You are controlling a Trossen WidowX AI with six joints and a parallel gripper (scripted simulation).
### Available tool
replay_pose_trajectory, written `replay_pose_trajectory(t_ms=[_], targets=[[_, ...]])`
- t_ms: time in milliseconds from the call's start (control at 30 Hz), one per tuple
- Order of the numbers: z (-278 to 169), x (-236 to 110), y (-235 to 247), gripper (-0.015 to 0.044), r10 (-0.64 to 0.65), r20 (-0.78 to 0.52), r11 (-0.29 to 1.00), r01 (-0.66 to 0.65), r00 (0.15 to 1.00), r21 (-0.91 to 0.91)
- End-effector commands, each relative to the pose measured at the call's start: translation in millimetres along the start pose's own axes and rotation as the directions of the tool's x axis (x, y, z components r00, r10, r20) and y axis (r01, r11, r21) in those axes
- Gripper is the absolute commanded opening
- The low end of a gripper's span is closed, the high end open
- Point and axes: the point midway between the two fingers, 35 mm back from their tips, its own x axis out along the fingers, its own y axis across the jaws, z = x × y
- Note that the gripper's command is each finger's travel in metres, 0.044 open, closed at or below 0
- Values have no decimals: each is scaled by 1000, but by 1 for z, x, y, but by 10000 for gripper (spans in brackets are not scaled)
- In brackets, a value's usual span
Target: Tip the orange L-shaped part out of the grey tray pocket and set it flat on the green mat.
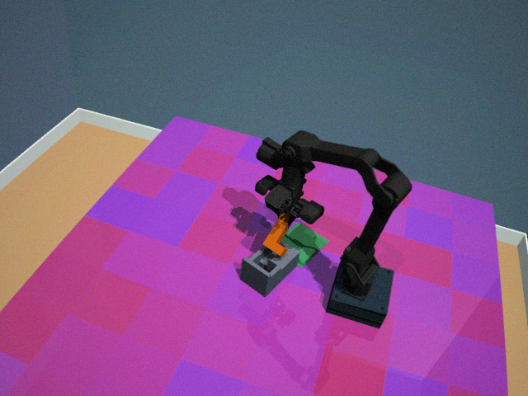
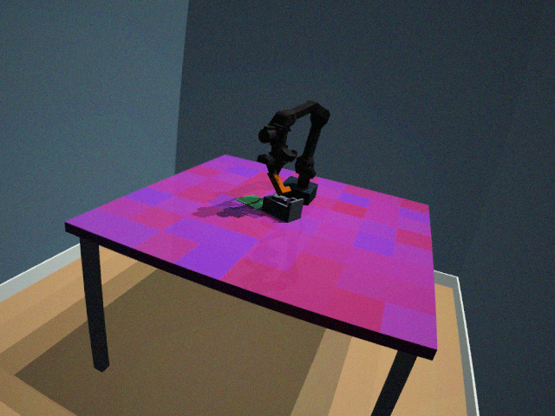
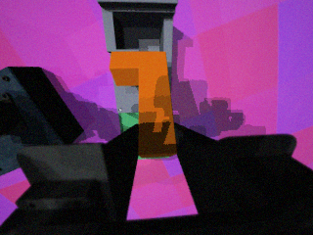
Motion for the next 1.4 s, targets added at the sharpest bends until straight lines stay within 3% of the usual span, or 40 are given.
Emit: replay_pose_trajectory(t_ms=[0, 900, 1367], targets=[[-14, 1, 2, 0, 3, 2, 1000, -3, 1000, -2], [-115, 1, 13, 0, 5, -9, 1000, -5, 1000, -2], [-118, 13, 14, 0, 5, -9, 1000, -5, 1000, -2]])
